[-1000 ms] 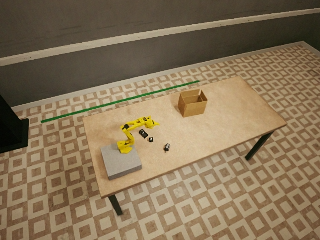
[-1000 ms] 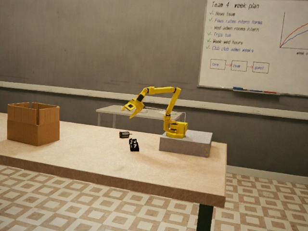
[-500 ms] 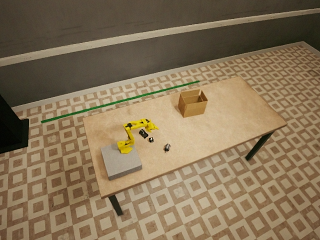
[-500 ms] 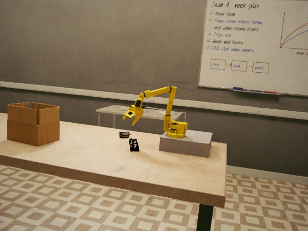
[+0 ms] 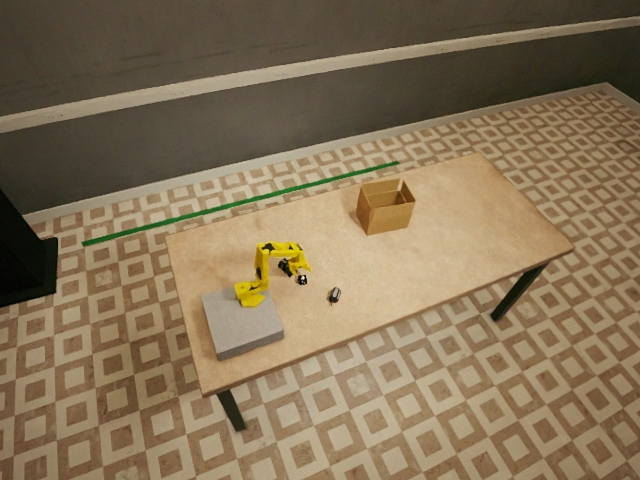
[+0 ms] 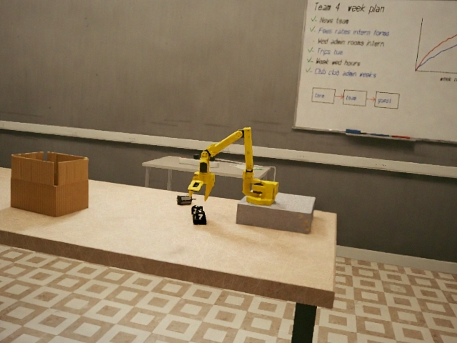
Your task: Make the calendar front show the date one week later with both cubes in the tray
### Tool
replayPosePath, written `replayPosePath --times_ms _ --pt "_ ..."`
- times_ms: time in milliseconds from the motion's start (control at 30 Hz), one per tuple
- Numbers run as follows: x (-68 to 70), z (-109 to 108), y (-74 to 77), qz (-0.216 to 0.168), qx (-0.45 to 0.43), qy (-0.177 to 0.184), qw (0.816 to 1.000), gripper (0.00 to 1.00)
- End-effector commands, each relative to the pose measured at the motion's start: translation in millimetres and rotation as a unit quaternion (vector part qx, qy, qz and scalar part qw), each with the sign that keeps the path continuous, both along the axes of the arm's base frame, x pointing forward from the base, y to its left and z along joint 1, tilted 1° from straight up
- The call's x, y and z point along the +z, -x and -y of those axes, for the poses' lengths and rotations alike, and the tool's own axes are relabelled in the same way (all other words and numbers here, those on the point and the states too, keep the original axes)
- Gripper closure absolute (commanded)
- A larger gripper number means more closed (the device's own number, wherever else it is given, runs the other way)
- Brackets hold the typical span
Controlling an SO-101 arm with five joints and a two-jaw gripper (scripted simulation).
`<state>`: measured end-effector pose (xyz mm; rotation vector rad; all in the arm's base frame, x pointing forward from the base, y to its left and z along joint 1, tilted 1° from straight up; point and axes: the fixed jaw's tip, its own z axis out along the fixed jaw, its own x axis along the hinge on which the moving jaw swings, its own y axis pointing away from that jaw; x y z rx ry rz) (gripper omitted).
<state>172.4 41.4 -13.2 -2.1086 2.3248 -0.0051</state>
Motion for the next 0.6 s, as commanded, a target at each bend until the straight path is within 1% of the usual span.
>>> replayPosePath --times_ms 0,100,567 --pt "-5.1 1.7 3.7 -0.012 -0.008 0.002 1.0 0.65" --pt "-5.5 3.7 2.5 -0.012 -0.019 0.002 1.0 0.65" --pt "-5.5 3.7 2.5 -0.012 -0.019 0.002 1.0 0.65"
